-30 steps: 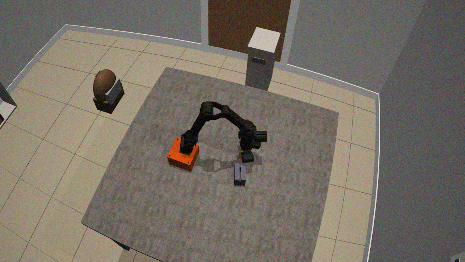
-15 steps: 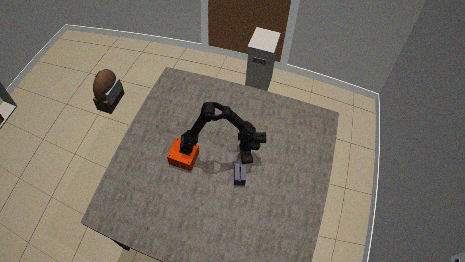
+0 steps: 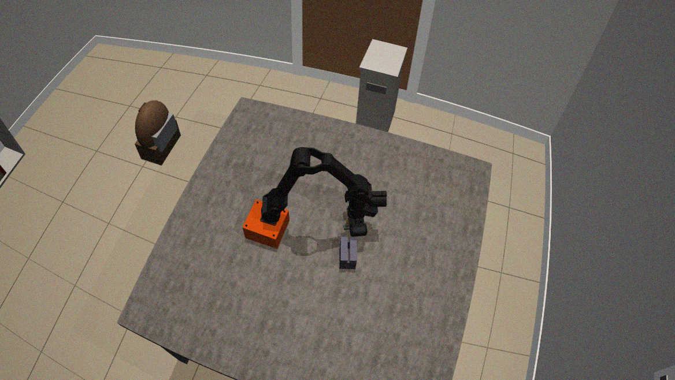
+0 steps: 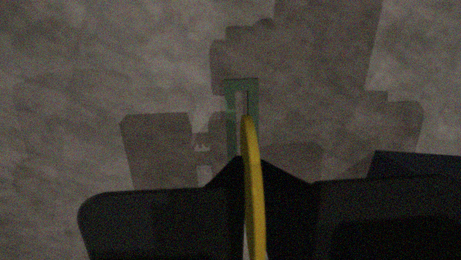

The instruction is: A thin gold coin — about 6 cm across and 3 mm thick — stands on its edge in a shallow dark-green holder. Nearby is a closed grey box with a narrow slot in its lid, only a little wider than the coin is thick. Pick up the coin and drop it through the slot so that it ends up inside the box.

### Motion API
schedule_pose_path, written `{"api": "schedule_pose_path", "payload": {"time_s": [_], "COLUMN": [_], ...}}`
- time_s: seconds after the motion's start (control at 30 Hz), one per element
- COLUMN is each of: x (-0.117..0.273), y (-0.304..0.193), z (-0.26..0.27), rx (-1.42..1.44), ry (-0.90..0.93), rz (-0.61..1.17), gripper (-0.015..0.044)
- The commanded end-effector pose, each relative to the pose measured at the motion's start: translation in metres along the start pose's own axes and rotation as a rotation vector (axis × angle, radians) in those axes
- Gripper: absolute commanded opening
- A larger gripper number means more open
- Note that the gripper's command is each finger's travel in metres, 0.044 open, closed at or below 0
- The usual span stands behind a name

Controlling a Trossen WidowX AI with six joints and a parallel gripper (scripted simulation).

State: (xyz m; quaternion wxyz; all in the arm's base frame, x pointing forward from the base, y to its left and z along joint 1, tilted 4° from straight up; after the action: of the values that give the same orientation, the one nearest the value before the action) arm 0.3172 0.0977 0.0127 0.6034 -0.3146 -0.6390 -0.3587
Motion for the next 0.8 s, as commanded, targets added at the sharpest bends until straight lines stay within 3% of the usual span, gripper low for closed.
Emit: {"api": "schedule_pose_path", "payload": {"time_s": [0.0, 0.77], "x": [0.011, 0.069], "y": [0.004, 0.003], "z": [-0.001, -0.001], "rx": [-0.005, -0.005], "ry": [-0.005, -0.005], "rz": [-0.013, -0.013], "gripper": [0.0, 0.0]}}
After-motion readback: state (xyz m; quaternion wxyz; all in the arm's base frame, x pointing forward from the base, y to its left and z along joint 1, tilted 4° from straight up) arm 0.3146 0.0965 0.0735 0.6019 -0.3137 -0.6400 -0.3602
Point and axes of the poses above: the point midway between the two fingers, 35 mm back from their tips, its own x axis back along the fingers, its own z axis across the jaws, y = z × x, the point moved 1 cm from there along x, back along the fingers, and after that the axes turned 11 degrees about x, right-handed, at the moved point
